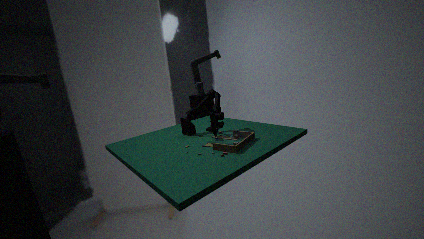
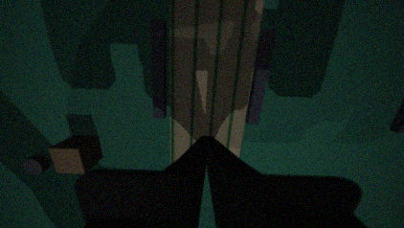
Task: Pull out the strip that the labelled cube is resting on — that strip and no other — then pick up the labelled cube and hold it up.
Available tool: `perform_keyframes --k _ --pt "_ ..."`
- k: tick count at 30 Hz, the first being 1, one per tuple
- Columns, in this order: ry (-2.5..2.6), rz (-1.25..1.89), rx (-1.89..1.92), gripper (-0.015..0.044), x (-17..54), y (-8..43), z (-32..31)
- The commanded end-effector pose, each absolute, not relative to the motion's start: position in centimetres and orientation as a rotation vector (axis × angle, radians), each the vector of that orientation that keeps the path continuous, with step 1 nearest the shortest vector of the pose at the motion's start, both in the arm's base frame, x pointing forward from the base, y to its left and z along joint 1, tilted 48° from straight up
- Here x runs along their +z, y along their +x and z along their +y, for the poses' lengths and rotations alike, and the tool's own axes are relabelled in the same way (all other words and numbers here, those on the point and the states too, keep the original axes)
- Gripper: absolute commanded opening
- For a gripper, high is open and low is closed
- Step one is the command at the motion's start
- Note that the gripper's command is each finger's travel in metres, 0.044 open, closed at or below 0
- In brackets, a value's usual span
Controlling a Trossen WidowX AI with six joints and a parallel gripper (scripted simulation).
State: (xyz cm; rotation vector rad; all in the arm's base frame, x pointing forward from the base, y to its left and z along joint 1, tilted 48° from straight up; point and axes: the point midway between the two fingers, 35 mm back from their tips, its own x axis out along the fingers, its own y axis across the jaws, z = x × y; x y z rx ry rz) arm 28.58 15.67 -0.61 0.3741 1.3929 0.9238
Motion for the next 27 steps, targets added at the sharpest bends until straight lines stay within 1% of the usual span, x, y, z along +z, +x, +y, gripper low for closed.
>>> perform_keyframes --k 1,27 --pt "0.378 1.416 0.928 0.0 -1.1 27.3 15.6" --pt "0.379 1.418 0.928 0.0 -1.8 23.5 14.4"
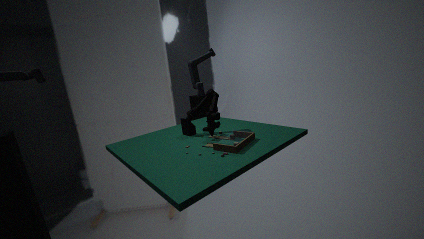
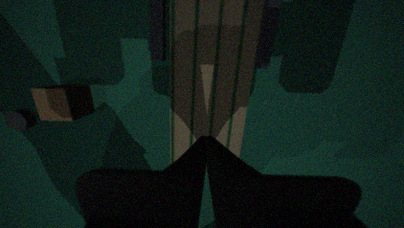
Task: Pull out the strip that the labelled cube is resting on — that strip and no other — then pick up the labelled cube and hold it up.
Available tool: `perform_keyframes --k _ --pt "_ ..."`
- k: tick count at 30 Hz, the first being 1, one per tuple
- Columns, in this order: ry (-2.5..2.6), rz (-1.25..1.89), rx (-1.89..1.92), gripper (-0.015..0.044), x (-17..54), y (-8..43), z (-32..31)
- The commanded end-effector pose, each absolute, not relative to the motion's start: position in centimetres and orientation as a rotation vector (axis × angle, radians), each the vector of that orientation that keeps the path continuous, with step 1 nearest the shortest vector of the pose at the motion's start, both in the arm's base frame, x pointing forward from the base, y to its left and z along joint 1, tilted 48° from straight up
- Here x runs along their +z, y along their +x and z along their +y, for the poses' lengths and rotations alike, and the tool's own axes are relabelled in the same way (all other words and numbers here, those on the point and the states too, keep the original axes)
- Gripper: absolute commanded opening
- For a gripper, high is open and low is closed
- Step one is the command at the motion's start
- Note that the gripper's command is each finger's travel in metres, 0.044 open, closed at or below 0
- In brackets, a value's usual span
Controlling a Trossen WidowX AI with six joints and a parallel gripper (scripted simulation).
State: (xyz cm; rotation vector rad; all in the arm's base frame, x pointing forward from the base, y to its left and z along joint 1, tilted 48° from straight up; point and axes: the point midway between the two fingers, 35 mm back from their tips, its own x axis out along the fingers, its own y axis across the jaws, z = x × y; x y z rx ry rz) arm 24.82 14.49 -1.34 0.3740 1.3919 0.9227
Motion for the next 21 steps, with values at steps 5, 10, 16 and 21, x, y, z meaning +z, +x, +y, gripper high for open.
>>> perform_keyframes --k 5,10,16,21 --pt "0.379 1.418 0.928 0.0 -1.9 22.9 14.2" --pt "0.379 1.419 0.928 0.0 -2.1 22.2 14.0" --pt "0.379 1.419 0.927 0.0 -2.2 21.4 13.8" --pt "0.379 1.42 0.927 0.0 -2.3 20.7 13.6"
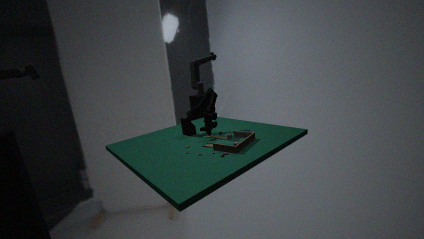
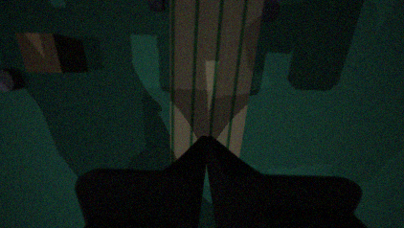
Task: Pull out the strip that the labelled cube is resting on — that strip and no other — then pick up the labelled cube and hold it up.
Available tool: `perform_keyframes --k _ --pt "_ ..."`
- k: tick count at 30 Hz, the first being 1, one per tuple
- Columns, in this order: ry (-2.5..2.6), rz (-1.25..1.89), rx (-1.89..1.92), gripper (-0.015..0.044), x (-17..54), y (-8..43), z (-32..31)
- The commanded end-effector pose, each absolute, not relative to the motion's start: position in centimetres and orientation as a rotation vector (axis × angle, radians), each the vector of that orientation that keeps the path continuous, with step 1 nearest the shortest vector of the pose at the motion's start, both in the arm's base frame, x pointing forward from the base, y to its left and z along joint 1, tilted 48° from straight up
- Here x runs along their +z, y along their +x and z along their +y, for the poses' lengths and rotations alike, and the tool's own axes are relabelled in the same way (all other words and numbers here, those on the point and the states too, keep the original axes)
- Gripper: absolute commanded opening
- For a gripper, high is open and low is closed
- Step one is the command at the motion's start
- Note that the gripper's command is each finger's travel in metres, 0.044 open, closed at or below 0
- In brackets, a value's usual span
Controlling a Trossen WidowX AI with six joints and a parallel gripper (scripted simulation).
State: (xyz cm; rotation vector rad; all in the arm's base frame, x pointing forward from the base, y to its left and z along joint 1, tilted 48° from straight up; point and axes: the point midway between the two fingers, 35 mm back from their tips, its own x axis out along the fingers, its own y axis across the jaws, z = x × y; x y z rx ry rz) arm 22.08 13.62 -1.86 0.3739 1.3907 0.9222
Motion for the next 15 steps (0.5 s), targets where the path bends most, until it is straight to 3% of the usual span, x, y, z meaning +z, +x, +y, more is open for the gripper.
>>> perform_keyframes --k 1,15 --pt "0.379 1.42 0.927 0.0 -2.4 20.5 13.5" --pt "0.379 1.421 0.927 0.0 -2.7 18.6 12.9"
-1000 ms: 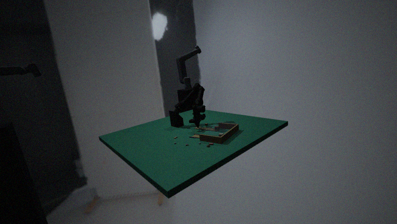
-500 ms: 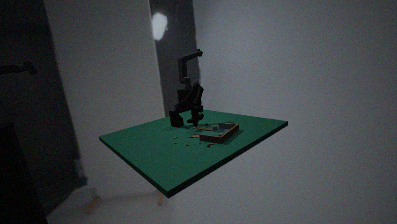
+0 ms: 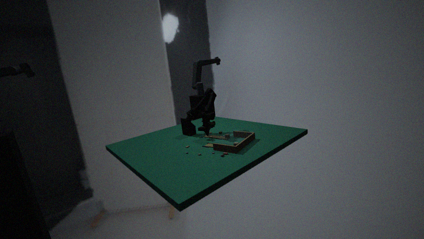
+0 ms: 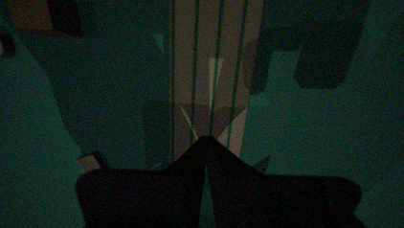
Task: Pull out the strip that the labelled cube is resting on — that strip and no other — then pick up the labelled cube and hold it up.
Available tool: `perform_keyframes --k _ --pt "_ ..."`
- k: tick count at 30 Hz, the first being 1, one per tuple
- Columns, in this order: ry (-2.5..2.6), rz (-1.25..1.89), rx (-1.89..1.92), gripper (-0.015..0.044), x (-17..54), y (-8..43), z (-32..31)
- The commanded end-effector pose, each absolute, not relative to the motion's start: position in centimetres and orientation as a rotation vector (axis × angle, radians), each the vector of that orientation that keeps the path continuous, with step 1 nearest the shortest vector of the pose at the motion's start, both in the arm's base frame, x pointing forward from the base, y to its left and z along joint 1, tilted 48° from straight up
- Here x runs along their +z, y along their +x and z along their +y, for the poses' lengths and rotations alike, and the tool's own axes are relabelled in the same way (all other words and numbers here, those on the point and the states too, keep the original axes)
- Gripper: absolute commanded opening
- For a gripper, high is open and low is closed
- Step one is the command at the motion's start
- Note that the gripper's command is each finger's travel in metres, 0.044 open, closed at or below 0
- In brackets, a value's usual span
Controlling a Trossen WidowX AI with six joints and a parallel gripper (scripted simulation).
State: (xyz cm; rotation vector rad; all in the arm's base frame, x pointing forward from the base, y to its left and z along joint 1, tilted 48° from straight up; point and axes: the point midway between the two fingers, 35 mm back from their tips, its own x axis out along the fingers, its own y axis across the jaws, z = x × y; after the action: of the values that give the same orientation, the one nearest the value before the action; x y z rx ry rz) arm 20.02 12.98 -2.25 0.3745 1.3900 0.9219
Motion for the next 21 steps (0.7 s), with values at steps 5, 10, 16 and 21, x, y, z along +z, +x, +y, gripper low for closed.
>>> perform_keyframes --k 5,10,16,21 --pt "0.38 1.421 0.927 0.0 -2.82 17.92 12.71" --pt "0.38 1.421 0.927 0.0 -2.88 17.58 12.61" --pt "0.38 1.421 0.927 0.0 -2.88 17.58 12.61" --pt "0.38 1.421 0.927 0.0 -2.88 17.58 12.61"
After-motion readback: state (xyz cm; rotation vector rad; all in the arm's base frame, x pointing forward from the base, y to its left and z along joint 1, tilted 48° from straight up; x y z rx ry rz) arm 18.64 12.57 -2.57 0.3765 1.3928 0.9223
